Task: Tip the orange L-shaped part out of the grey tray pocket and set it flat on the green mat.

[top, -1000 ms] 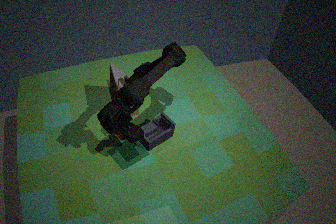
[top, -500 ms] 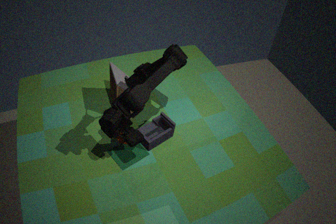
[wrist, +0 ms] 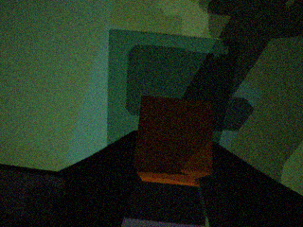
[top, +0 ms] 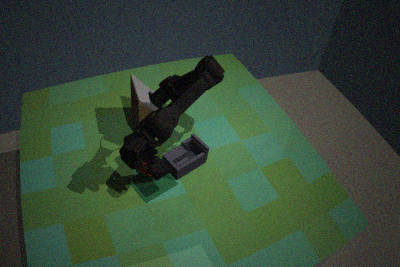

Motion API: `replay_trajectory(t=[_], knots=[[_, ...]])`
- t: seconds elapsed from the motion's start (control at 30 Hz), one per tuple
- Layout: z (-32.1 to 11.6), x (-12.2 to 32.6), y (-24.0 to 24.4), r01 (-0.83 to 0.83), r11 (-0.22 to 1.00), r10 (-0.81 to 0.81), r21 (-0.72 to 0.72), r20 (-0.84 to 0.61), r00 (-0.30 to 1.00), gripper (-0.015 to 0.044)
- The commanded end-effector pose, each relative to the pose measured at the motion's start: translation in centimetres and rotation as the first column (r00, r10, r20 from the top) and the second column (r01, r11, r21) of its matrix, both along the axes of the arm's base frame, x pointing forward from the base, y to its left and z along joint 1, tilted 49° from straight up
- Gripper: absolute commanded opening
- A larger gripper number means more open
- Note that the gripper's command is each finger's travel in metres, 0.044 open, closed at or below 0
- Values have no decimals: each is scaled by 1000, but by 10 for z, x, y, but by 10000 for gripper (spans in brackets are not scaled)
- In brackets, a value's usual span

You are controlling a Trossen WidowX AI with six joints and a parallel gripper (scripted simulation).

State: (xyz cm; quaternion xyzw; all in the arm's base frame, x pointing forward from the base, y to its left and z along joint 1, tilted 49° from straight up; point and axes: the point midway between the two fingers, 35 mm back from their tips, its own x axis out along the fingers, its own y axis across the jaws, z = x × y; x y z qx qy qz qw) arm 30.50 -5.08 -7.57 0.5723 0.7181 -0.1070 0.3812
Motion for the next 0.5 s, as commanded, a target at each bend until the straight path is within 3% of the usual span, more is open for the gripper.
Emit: replay_trajectory(t=[0.0,0.47], knots=[[-4,-2,5,5,1000,-5,6,-7,1000,0],[-18,-4,22,5,1000,-5,8,-7,1000,0]])
